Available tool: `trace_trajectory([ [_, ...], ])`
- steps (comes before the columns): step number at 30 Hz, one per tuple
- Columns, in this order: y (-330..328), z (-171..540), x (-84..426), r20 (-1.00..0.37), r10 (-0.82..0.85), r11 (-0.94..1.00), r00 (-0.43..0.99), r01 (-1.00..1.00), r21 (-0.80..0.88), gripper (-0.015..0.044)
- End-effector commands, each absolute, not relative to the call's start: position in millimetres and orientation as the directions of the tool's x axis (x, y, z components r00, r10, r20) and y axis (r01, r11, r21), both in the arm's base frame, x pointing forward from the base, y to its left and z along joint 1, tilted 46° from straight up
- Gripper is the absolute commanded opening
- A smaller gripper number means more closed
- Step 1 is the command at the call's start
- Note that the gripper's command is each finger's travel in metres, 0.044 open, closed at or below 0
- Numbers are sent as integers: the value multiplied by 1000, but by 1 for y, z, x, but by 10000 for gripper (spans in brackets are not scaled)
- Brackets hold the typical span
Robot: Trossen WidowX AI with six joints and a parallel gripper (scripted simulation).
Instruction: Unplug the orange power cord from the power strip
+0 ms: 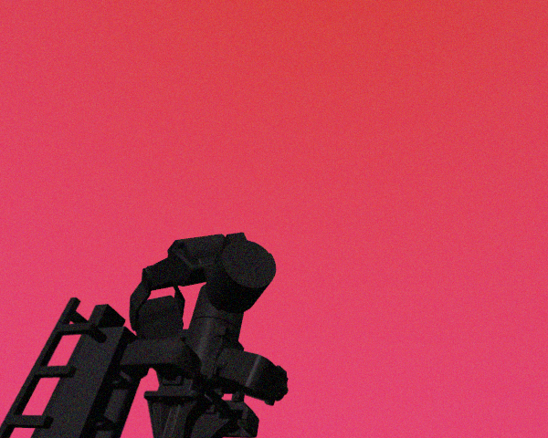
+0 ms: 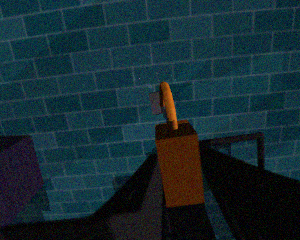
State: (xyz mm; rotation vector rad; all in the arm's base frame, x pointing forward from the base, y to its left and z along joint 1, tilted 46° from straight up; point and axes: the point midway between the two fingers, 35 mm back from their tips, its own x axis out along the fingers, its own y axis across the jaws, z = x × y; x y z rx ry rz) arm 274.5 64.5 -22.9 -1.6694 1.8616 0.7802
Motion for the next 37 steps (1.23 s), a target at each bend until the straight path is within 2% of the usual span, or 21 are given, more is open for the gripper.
trace_trajectory([
  [1,63,-22,275,-707,-698,77,-109,-994,76,210],
  [10,82,-33,277,-709,-697,77,-108,-994,76,440],
  [15,115,-55,277,-710,-696,77,-108,-994,76,440],
  [37,115,-55,277,-710,-696,77,-108,-994,76,440],
])
